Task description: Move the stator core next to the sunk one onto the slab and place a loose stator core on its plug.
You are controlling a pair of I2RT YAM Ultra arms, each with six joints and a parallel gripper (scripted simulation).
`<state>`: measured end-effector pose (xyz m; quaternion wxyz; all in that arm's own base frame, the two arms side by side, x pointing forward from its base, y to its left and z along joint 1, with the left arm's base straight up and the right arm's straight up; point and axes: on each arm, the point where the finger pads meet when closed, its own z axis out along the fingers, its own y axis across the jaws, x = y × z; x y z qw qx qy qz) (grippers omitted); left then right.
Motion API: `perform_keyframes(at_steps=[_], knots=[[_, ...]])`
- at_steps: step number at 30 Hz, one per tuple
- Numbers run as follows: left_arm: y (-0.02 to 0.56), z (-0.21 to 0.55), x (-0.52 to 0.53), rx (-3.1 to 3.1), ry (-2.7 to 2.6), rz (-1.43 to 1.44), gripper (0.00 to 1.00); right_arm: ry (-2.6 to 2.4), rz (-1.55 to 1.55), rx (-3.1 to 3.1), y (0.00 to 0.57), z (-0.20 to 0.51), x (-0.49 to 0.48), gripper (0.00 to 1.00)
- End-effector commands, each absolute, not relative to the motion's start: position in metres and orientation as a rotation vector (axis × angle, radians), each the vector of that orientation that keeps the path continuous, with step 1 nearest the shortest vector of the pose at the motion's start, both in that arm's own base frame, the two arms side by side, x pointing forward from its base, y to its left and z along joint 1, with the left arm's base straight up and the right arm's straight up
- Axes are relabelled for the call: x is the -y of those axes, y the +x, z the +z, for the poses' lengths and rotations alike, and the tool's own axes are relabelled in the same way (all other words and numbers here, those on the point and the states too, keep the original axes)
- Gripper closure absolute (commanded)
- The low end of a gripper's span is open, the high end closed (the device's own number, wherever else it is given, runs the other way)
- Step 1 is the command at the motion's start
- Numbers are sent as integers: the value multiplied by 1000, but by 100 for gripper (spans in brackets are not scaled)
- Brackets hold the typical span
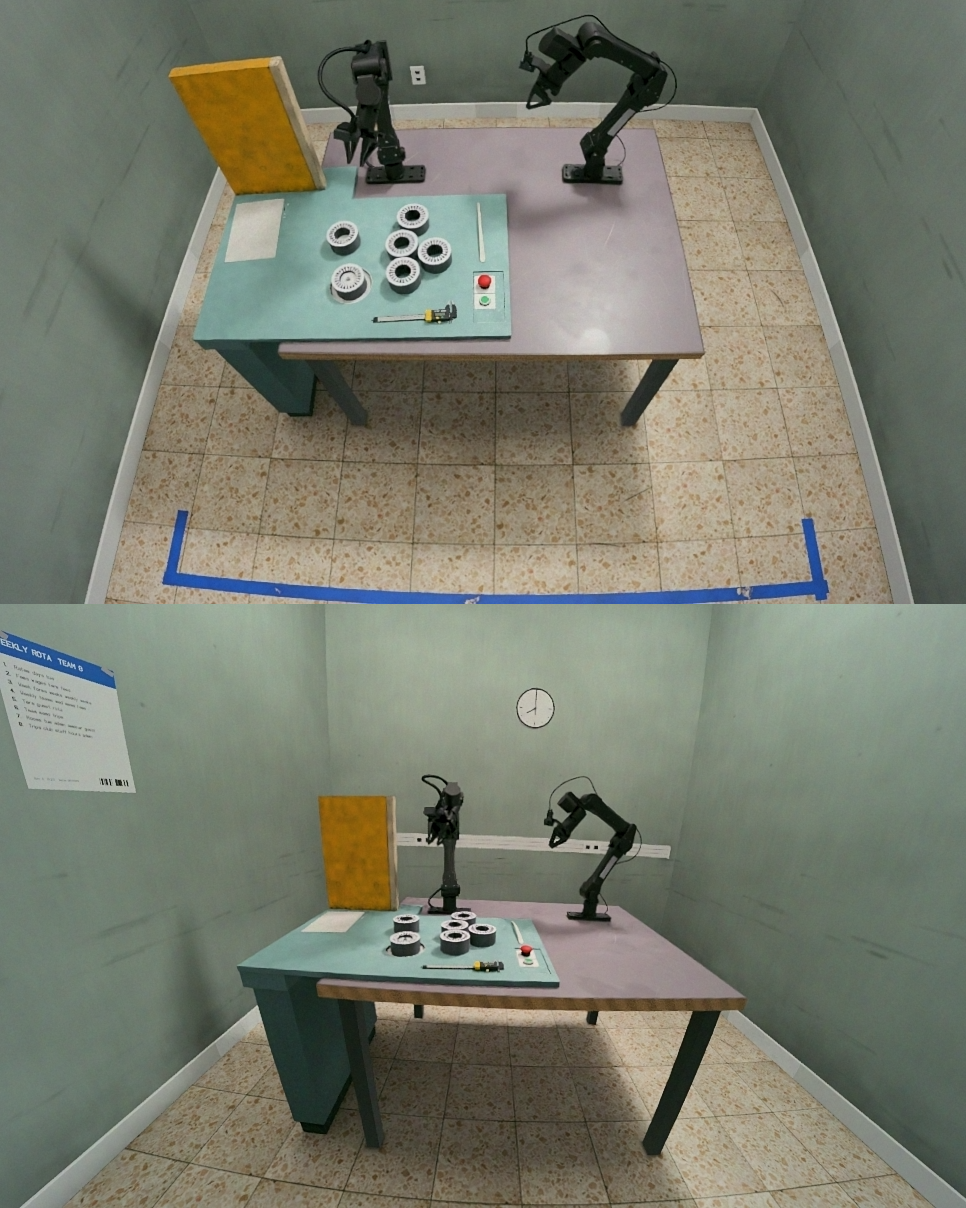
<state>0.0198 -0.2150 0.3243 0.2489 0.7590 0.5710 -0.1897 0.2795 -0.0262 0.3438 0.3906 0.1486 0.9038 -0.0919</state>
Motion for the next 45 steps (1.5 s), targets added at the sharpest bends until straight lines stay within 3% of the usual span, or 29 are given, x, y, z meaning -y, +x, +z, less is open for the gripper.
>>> perform_keyframes(at_steps=[1,7,19,22,25,36,39,45], knots=[[35,331,234,-1572,1961,-523,0,428,-212,-2333,289,328,26,63],[58,348,244,-1591,1783,-549,0,561,-131,-2267,305,339,28,63],[206,384,247,-1714,1051,-461,0,1249,3,-2308,336,251,61,63],[201,384,248,-1709,1066,-483,0,1231,18,-2278,332,268,61,63],[251,368,239,-1784,926,-398,0,1420,-17,-2324,337,217,73,63],[352,398,139,-1683,388,-235,0,2045,53,-2091,345,157,108,63],[344,410,136,-1646,385,-248,0,2033,74,-2068,346,169,108,63],[374,425,61,-1545,132,-124,0,2373,75,-1878,345,121,130,63]])
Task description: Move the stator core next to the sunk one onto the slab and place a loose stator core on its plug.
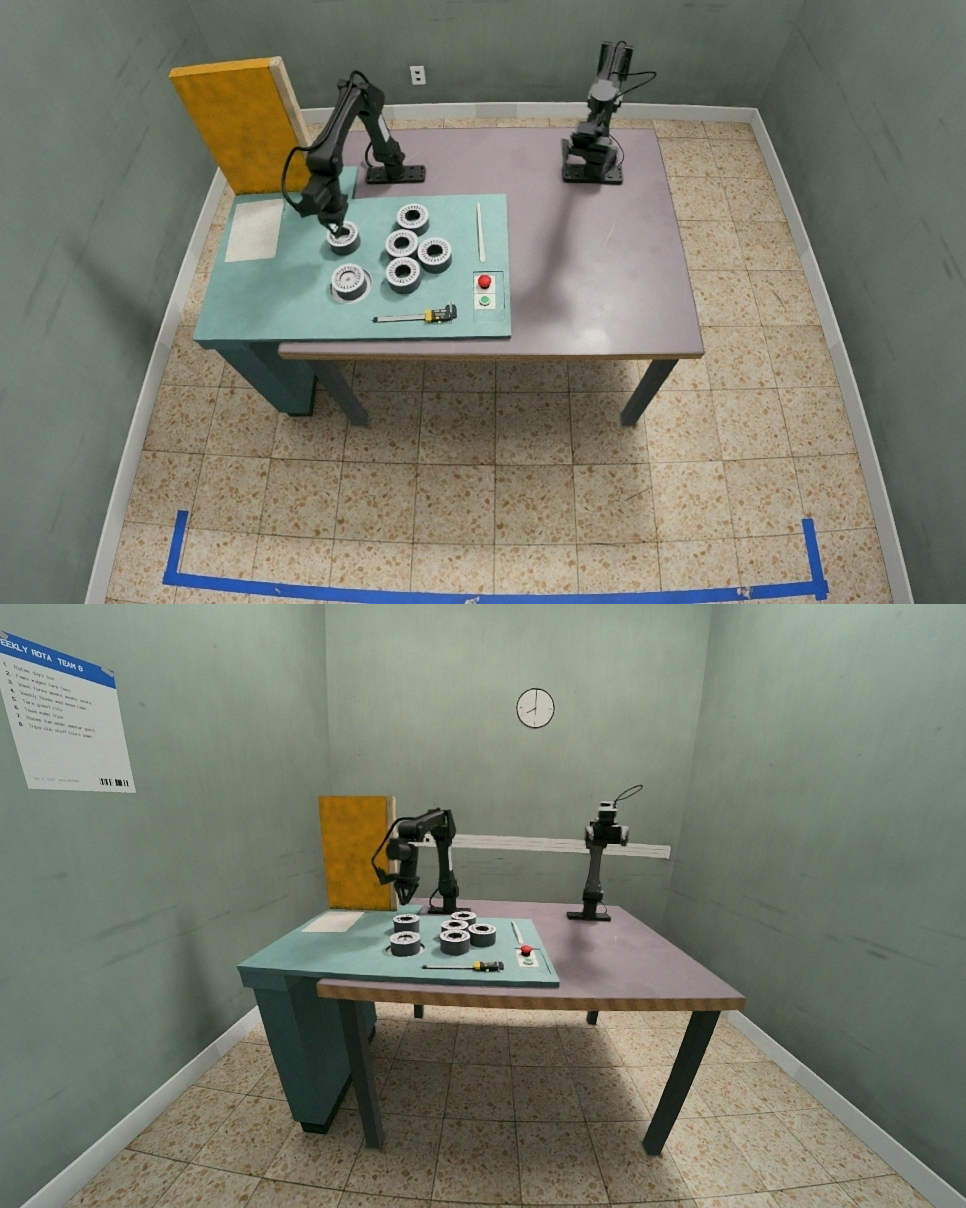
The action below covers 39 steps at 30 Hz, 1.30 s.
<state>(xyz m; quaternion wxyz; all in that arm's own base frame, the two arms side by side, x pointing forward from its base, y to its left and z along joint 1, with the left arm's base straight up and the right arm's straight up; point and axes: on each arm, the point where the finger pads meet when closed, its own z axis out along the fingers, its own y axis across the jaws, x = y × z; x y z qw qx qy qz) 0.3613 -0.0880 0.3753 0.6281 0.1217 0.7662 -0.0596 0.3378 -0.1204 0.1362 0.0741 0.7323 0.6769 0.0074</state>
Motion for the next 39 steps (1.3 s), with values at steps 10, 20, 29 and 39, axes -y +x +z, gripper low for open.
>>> perform_keyframes(at_steps=[10,20,29,39], knots=[[390,418,3,-1512,-13,-26,0,2599,22,-1766,329,93,139,63],[377,437,-6,-1473,-12,18,0,2581,-38,-1786,322,88,148,63],[377,433,-4,-1489,-6,13,0,2576,-32,-1784,330,69,145,63],[377,433,-4,-1489,-6,13,0,2577,-1,-1781,331,56,142,63]])
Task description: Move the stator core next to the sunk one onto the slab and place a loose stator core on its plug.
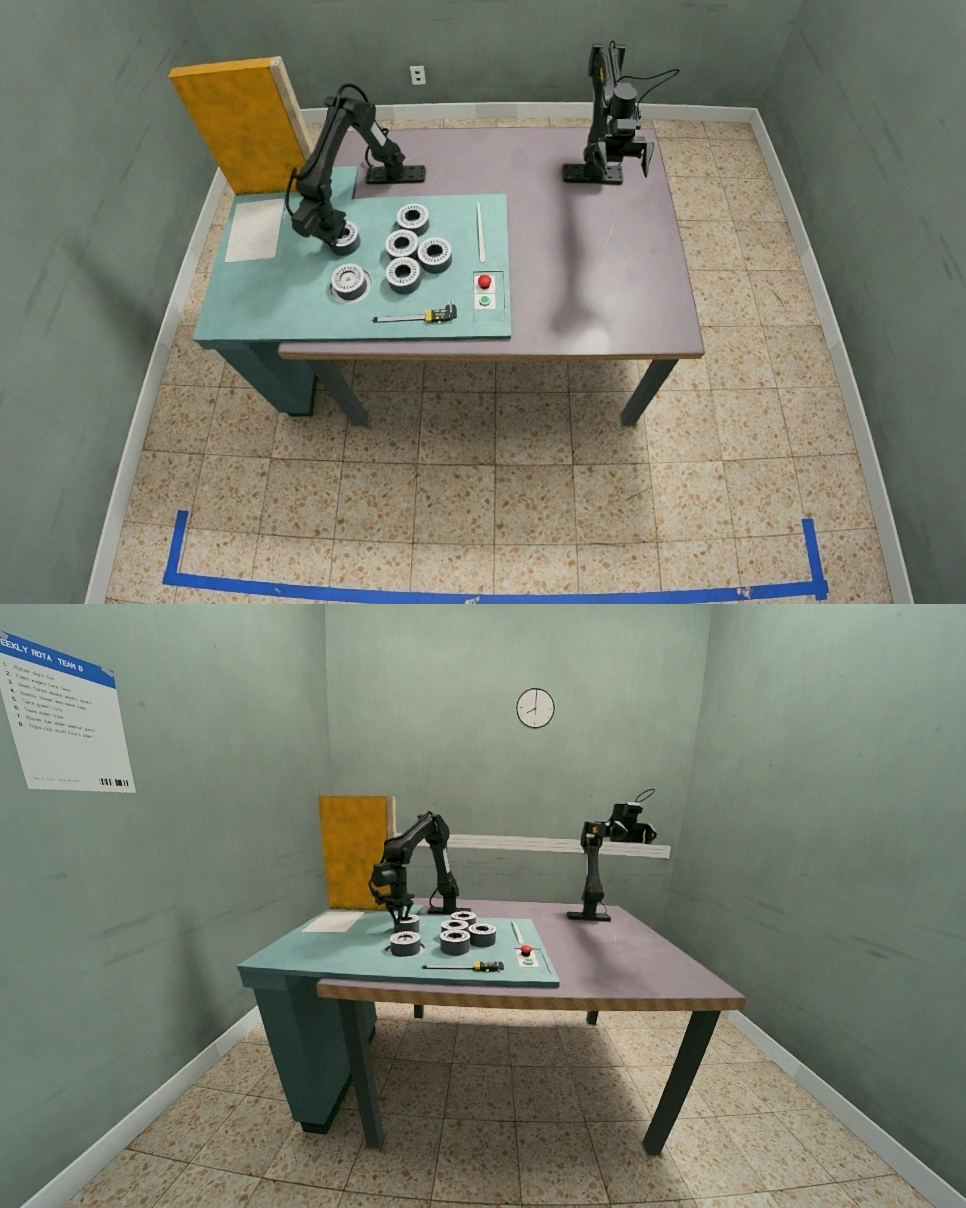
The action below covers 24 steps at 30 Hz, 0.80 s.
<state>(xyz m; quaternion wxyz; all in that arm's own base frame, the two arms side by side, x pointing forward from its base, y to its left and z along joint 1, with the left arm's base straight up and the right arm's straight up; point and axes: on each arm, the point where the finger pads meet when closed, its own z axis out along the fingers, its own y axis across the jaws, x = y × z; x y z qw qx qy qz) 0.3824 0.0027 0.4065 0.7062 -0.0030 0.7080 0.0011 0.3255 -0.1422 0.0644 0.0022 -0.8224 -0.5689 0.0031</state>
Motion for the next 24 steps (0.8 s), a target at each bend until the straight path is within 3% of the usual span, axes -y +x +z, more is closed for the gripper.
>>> perform_keyframes(at_steps=[1,11,12,24], knots=[[377,433,-4,-1489,-6,13,0,-2586,-3,1793,332,53,140,63],[377,433,-4,-1489,-6,13,0,-2590,-2,1793,329,56,139,63],[377,433,-4,-1489,-6,13,0,-2602,-17,1810,331,61,141,100],[377,433,-4,-1489,-6,13,0,-2580,8,1798,326,59,139,100]])
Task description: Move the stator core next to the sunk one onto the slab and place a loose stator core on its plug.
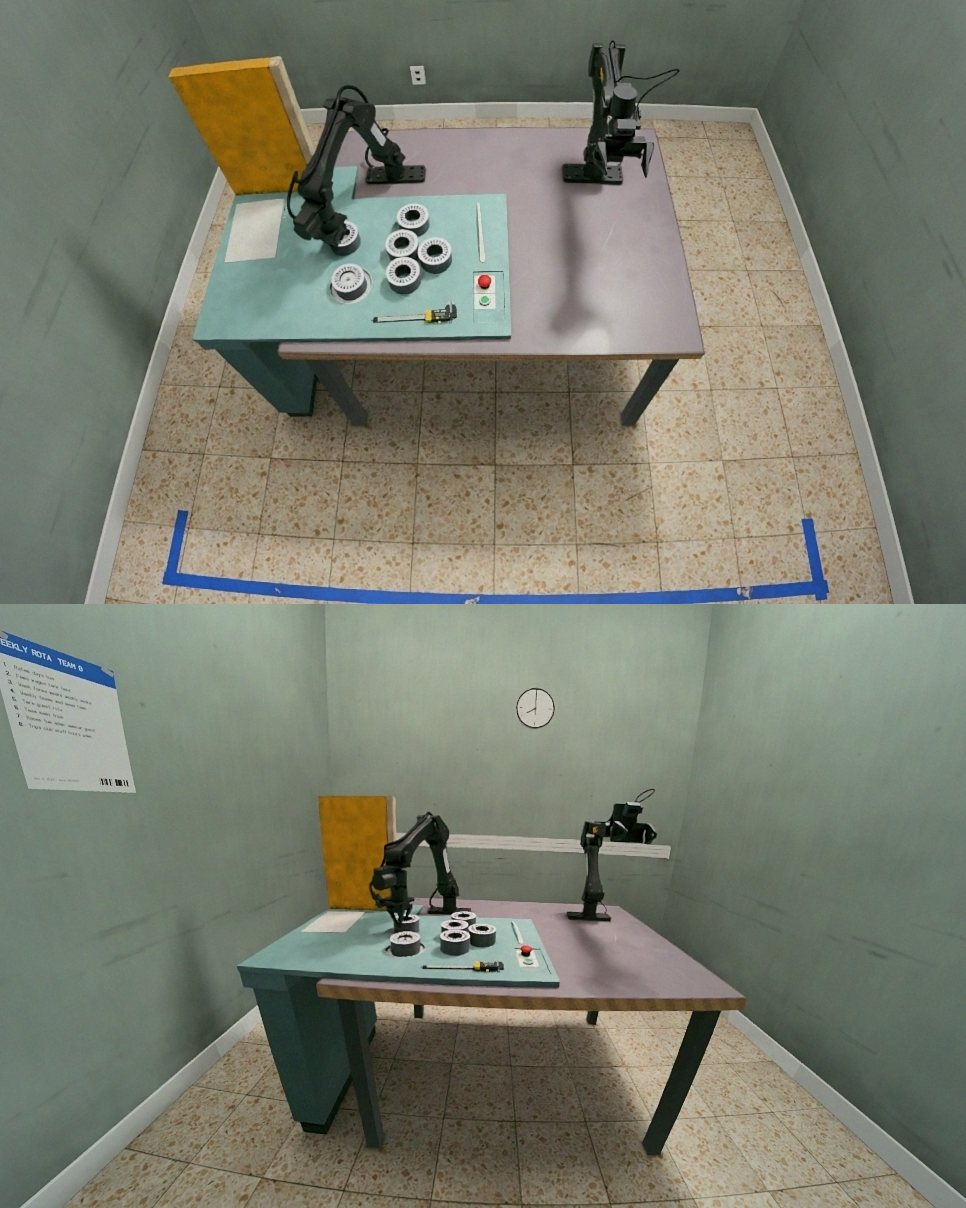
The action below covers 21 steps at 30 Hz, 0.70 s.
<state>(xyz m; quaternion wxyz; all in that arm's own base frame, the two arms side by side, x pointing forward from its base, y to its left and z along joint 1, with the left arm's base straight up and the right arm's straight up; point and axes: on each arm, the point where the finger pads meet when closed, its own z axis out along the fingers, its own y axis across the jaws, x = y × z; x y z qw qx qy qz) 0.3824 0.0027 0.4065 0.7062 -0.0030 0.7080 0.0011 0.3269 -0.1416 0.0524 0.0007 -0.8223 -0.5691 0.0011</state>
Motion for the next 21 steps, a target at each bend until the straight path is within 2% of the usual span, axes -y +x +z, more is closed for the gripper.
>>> perform_keyframes(at_steps=[1,21], knots=[[377,433,-4,-1489,-6,13,0,-2580,8,1798,326,59,139,100],[377,433,-4,-1489,-6,13,0,-2599,-25,1821,329,111,140,100]])
